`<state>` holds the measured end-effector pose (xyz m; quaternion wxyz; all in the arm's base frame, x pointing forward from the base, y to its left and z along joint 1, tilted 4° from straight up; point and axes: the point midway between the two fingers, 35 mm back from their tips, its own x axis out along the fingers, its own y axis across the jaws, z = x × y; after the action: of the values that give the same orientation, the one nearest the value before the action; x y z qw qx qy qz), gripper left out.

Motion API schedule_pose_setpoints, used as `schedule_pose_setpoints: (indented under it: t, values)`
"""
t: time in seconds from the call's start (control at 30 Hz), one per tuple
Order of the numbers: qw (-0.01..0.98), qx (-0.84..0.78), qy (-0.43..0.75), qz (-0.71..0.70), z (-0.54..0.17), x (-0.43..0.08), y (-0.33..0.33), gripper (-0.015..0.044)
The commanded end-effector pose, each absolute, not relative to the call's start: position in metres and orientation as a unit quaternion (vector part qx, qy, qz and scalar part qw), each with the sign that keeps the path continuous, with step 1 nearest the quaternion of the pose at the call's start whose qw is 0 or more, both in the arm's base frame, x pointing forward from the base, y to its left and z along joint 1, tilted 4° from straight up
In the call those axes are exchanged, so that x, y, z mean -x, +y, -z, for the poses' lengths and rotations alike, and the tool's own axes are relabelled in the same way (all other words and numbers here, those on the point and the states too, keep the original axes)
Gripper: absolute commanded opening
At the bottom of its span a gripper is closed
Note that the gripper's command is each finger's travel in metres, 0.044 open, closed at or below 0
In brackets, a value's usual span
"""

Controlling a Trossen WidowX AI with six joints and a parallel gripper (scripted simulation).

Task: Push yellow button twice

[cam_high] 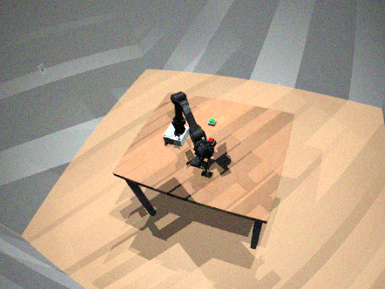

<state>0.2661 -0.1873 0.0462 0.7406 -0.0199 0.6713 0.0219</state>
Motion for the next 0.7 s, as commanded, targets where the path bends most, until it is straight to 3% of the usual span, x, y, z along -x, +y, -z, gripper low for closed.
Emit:
schedule_pose_setpoints:
  t: [0.0, 0.67]
  values:
    - [0.740, 0.018, 0.672, -0.024, -0.040, -0.266, -0.186, 0.0020]
    - [0.740, 0.018, 0.672, -0.024, -0.026, -0.267, -0.185, 0.0020]
